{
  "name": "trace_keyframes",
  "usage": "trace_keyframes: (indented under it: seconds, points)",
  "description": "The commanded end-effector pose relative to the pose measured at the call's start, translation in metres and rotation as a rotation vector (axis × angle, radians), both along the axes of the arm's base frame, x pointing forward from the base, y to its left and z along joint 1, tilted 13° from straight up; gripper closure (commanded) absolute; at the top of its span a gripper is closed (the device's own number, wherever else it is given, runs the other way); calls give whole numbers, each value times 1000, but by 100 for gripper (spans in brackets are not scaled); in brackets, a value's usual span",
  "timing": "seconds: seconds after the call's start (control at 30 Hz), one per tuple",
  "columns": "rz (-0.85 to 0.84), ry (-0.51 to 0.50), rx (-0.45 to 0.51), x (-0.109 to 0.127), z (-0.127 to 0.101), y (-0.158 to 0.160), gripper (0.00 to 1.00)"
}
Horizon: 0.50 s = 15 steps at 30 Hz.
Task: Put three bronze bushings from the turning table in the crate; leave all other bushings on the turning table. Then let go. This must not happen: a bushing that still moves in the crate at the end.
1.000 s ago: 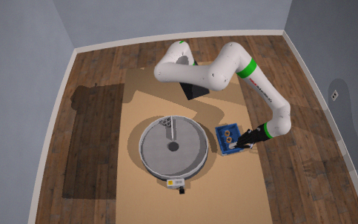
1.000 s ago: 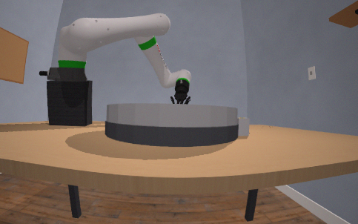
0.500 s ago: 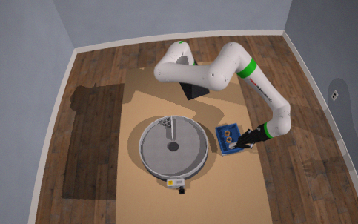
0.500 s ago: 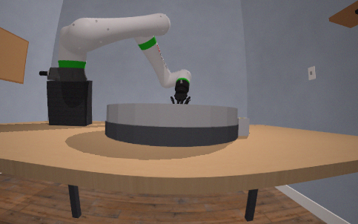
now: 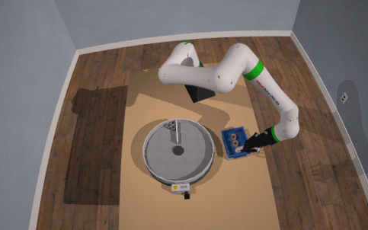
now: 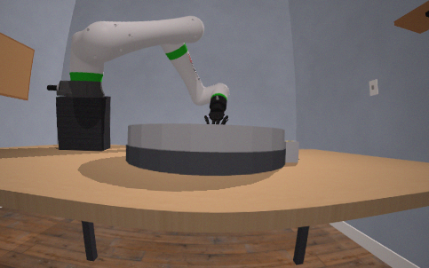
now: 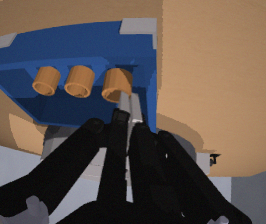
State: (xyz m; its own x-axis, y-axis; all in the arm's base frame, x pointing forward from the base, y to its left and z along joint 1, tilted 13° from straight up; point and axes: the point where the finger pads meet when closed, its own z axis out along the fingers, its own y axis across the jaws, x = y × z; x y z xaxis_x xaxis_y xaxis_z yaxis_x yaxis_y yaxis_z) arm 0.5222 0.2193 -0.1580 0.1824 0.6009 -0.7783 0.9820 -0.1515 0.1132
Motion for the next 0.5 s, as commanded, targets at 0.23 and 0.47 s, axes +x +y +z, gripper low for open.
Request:
trace_keyframes:
  seconds: [0.23, 0.47]
  points:
    - [0, 0, 0, 0, -2, 0, 100]
    - [0, 0, 0, 0, -4, -1, 100]
